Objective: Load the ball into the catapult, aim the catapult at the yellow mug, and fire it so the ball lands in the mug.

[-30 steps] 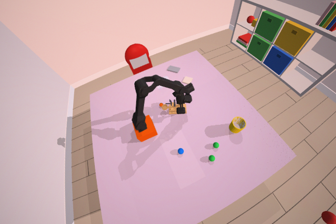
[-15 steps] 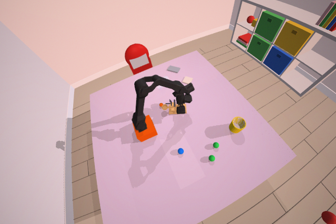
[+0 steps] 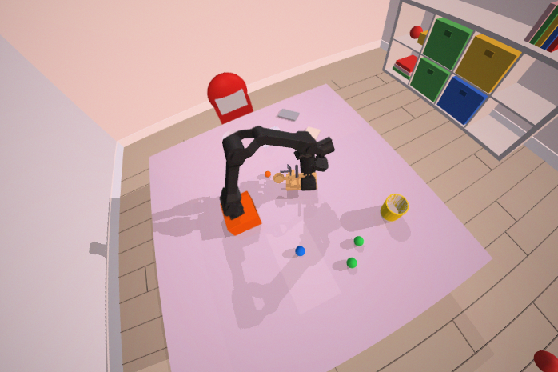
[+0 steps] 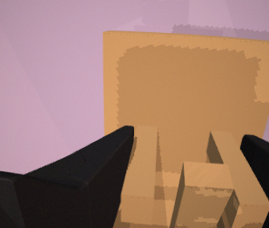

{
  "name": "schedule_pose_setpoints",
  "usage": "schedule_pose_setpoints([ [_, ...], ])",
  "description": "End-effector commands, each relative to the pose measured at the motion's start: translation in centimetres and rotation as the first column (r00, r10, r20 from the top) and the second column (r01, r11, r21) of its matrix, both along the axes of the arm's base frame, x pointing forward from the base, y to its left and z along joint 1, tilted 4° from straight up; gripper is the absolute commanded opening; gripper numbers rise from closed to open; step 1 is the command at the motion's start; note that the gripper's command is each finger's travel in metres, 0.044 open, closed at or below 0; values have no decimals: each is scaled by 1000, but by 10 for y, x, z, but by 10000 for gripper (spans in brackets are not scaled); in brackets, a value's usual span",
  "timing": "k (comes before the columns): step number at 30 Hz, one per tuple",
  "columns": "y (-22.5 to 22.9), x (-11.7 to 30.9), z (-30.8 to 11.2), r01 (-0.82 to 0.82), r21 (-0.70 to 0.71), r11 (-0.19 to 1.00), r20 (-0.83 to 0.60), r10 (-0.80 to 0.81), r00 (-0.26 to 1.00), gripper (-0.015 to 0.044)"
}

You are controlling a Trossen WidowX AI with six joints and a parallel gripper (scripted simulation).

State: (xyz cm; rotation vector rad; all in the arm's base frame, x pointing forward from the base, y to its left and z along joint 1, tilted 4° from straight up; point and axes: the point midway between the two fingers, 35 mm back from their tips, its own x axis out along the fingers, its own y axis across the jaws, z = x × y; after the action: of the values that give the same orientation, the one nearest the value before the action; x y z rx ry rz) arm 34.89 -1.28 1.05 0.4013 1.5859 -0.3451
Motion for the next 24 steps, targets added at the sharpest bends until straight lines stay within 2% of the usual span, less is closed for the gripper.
schedule_pose_setpoints([
  [1,-67,6,-1,67,-18,998,1,-67,998,0],
  [4,-119,3,-3,103,-24,994,-1,-103,995,0],
  [6,-132,1,-4,111,-25,994,-2,-111,994,0],
  [24,-134,1,-18,111,-25,993,-2,-111,994,0],
])
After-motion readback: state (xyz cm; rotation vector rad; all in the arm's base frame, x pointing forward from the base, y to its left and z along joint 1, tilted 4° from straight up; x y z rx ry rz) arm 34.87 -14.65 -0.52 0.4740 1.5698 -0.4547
